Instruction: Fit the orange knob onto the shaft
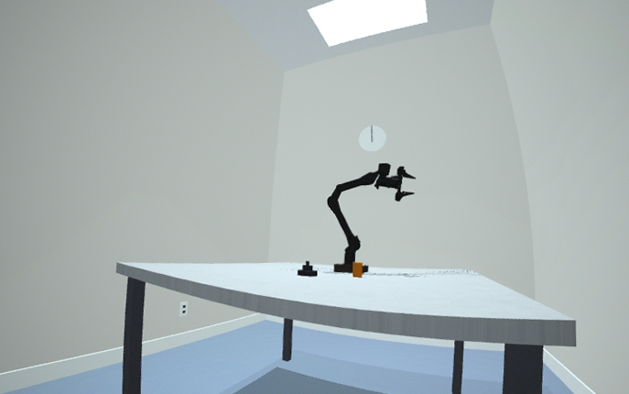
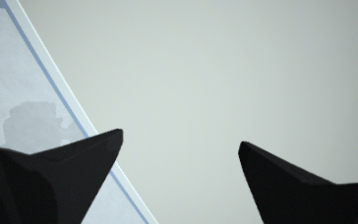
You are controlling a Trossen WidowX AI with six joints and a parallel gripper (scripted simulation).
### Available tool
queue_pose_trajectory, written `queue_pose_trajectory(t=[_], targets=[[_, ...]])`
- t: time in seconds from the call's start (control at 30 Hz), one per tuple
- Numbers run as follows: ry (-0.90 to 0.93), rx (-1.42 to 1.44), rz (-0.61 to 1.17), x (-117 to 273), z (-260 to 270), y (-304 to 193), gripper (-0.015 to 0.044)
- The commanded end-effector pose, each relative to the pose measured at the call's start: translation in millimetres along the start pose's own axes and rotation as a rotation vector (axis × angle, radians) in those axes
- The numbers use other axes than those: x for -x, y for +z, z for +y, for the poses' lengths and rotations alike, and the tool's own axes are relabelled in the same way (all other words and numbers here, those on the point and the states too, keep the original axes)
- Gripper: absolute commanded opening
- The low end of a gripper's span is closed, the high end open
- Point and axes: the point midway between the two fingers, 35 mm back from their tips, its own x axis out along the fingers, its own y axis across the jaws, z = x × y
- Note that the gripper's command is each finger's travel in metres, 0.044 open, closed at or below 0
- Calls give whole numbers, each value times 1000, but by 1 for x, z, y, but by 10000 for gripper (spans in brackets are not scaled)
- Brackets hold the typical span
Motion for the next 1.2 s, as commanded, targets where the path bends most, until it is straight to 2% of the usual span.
queue_pose_trajectory(t=[0.0, 0.1, 0.3, 0.57, 0.83, 1.17], targets=[[0, 0, 0, 0, 0, 0, 426], [18, -58, 76, -13, 4, -20, 440], [54, -340, 397, -48, 16, -115, 440], [19, -808, 800, -47, 40, -239, 440], [-144, -1337, 1204, 3, 71, -350, 440], [-548, -2093, 1677, 111, 127, -437, 440]])
